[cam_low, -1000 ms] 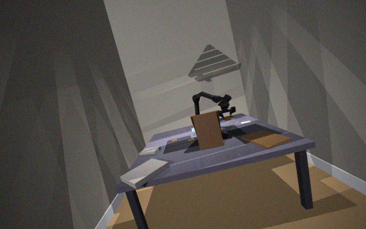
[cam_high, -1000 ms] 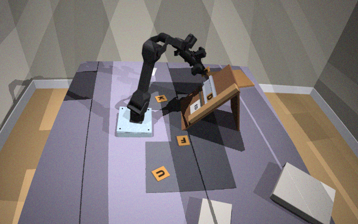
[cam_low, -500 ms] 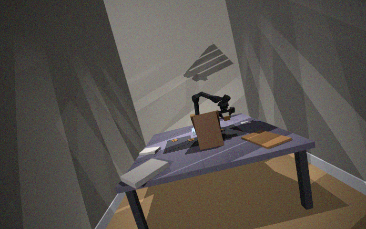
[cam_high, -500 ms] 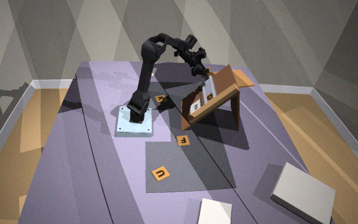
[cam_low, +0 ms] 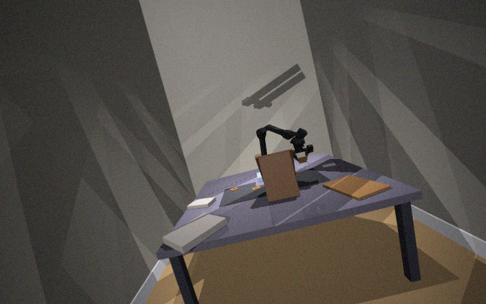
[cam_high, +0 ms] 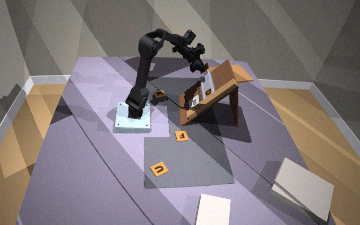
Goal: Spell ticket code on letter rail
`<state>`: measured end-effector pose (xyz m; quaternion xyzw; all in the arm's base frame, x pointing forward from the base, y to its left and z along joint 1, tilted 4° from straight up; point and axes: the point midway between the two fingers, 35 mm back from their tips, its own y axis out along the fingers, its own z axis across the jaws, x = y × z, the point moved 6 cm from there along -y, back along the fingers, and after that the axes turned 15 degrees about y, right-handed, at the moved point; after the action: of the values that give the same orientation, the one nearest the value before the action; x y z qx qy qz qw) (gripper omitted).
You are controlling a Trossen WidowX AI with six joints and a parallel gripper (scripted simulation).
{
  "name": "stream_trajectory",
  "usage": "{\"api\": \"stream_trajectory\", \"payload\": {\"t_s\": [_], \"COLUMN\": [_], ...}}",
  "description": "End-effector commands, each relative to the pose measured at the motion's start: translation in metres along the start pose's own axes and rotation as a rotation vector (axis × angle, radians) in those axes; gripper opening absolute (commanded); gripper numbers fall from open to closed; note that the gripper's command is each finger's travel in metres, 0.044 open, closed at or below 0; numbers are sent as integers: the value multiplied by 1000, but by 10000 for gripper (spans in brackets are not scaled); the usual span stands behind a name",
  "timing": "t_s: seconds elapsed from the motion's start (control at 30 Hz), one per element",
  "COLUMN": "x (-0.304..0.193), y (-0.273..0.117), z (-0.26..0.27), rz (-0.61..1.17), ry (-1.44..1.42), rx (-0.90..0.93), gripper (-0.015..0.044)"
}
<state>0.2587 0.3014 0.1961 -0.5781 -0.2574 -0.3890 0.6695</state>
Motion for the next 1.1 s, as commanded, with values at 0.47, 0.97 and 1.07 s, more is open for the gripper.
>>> {"api": "stream_trajectory", "payload": {"t_s": [0.47, 0.97, 1.07], "x": [1, 2, 3], "y": [0, 0, 0], "z": [-10, -17, -19], "rz": [5, 5, 5], "ry": [-9, -9, -9], "rx": [0, 0, 0], "gripper": [0, 0, 0]}}
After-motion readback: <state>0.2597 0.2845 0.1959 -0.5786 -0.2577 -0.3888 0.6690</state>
